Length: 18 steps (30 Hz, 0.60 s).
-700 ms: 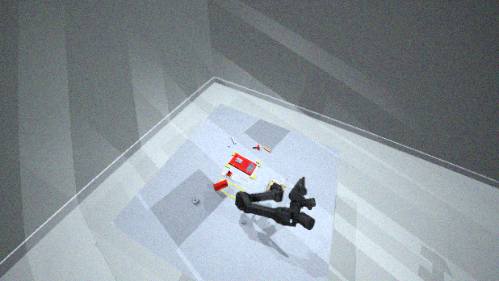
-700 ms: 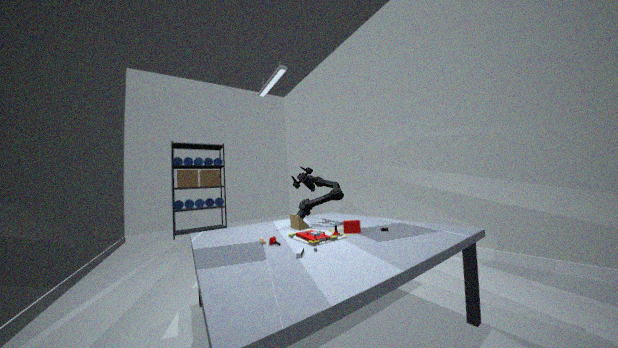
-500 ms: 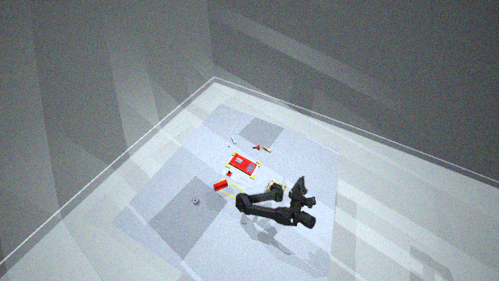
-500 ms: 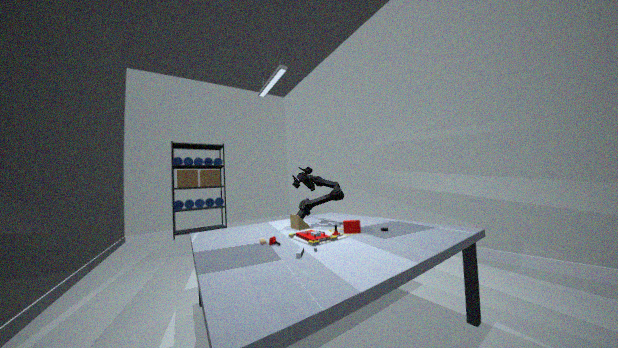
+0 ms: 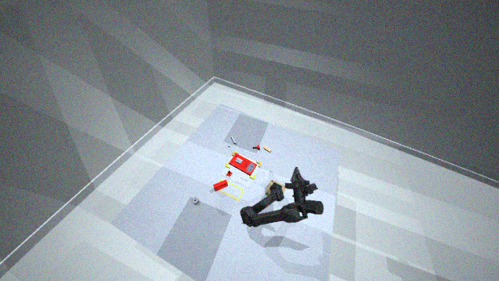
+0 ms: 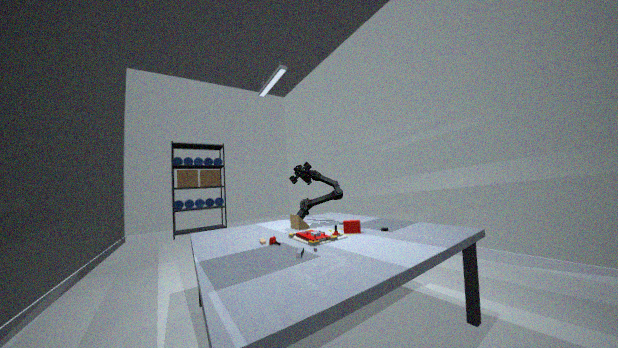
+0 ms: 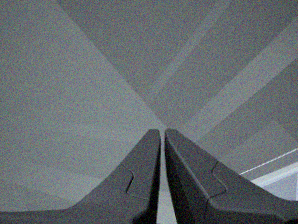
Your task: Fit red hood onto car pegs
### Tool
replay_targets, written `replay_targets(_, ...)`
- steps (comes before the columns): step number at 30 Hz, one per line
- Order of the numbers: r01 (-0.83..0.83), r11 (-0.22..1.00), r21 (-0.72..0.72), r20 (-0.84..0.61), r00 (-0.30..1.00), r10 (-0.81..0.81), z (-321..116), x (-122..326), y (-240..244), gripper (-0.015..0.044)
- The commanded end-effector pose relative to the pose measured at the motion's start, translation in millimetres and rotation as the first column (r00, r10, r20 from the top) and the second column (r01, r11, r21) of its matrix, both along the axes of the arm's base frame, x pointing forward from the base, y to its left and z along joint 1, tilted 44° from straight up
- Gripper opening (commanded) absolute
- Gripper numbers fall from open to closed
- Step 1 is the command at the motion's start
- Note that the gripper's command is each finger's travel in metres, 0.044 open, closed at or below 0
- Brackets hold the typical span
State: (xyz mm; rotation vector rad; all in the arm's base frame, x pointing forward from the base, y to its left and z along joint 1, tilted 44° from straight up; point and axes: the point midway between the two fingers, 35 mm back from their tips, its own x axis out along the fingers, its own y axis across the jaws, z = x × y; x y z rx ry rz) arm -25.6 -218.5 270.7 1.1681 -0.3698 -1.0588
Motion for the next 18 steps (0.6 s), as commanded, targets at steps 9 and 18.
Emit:
replay_targets(9,-0.351,0.935,0.037,-0.159,0.922,0.353,-4,53,-33,0.0)
replay_targets(18,-0.632,0.771,0.074,-0.26,0.734,0.627,-14,114,-45,0.0)
